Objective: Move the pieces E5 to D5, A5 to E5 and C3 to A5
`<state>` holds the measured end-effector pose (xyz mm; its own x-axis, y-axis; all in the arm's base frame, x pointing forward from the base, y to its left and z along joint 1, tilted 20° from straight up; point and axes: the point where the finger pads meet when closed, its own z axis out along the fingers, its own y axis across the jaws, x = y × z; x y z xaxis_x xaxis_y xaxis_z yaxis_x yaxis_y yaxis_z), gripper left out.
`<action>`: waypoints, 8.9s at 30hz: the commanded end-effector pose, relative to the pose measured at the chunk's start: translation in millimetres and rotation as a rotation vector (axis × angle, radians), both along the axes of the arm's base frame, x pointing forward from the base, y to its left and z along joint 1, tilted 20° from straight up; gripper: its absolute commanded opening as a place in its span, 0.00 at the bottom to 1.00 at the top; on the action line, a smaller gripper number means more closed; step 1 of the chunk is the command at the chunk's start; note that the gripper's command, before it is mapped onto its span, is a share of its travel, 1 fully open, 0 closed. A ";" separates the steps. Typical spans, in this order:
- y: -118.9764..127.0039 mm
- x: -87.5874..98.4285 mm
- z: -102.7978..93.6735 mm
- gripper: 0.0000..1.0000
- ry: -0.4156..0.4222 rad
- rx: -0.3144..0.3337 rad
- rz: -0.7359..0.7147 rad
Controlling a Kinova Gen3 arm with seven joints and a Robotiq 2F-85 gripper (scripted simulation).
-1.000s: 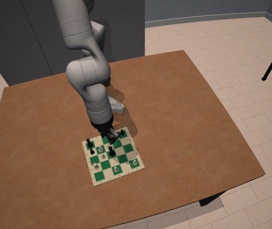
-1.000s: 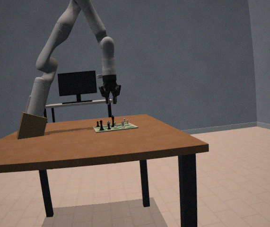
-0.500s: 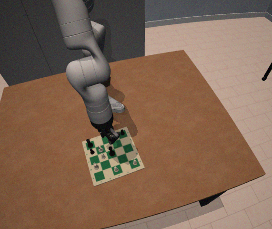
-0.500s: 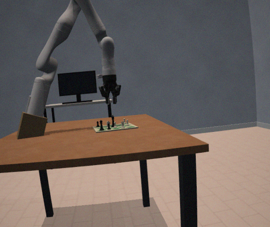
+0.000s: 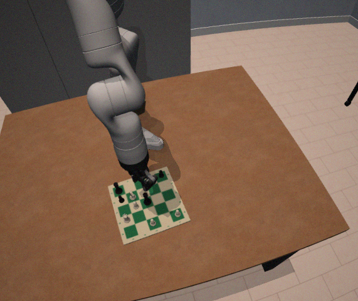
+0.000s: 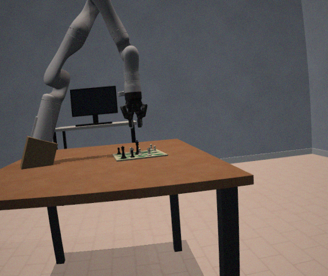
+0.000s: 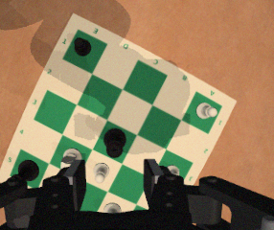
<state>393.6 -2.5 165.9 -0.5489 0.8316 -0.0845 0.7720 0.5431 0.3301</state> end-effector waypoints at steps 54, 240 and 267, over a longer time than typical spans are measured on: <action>6.2 13.5 -43.7 0.41 0.003 0.002 0.004; -1.7 -1.9 9.6 0.00 0.001 -0.008 0.035; -46.2 58.3 21.7 0.00 -0.088 -0.254 0.776</action>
<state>445.9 -39.8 188.7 -0.9413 0.1796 -0.2857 0.1363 0.9769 0.1648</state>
